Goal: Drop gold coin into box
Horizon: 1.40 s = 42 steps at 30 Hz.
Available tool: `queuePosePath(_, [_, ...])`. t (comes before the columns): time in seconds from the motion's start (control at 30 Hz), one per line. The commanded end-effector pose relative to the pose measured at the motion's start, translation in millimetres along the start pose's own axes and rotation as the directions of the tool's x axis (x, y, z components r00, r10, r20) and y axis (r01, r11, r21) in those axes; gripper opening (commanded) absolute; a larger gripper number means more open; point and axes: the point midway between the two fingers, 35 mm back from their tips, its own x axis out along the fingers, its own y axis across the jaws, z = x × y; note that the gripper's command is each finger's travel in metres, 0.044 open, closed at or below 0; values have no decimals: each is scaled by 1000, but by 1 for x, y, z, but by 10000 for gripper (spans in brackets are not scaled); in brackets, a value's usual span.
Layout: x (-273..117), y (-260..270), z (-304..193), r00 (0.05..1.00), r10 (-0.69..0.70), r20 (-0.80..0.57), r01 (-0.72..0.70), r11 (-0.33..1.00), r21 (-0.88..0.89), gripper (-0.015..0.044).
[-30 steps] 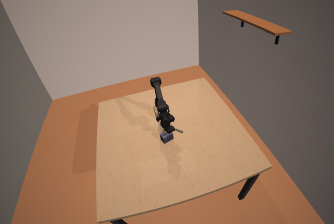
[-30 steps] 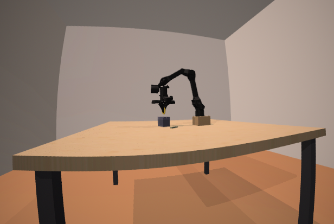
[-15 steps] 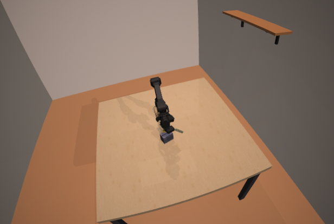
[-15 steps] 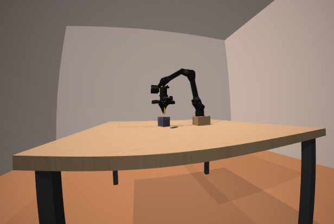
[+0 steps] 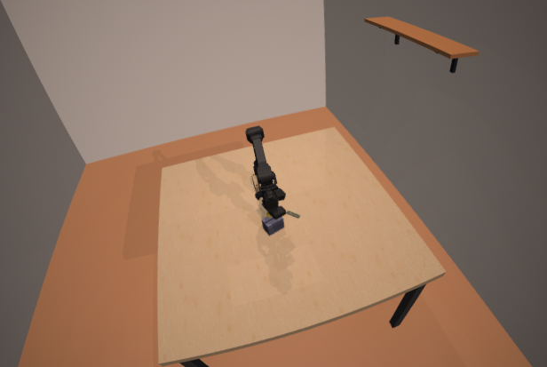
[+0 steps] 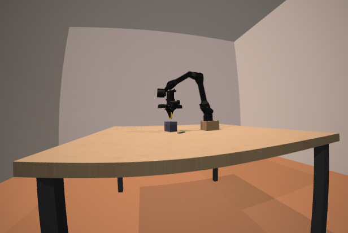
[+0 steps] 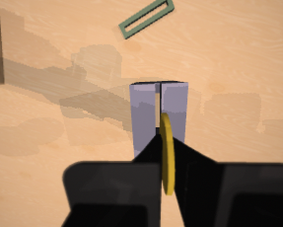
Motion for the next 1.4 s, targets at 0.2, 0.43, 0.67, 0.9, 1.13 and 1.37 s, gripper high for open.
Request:
queuePosePath(0.2, [5,2,1,1000,3,1,-3,1000,-10,0])
queuePosePath(0.43, [8,2,1,1000,3,1,-3,1000,-7,0])
queuePosePath(0.67, [11,1,0,1000,3,1,-3,1000,-4,0])
queuePosePath(0.9, [14,2,0,1000,3,1,-3,1000,-1,0])
queuePosePath(1.13, [17,2,1,1000,3,1,-3,1000,0,0])
queuePosePath(1.37, [16,1,0,1000,-1,0,1,1000,-4,105])
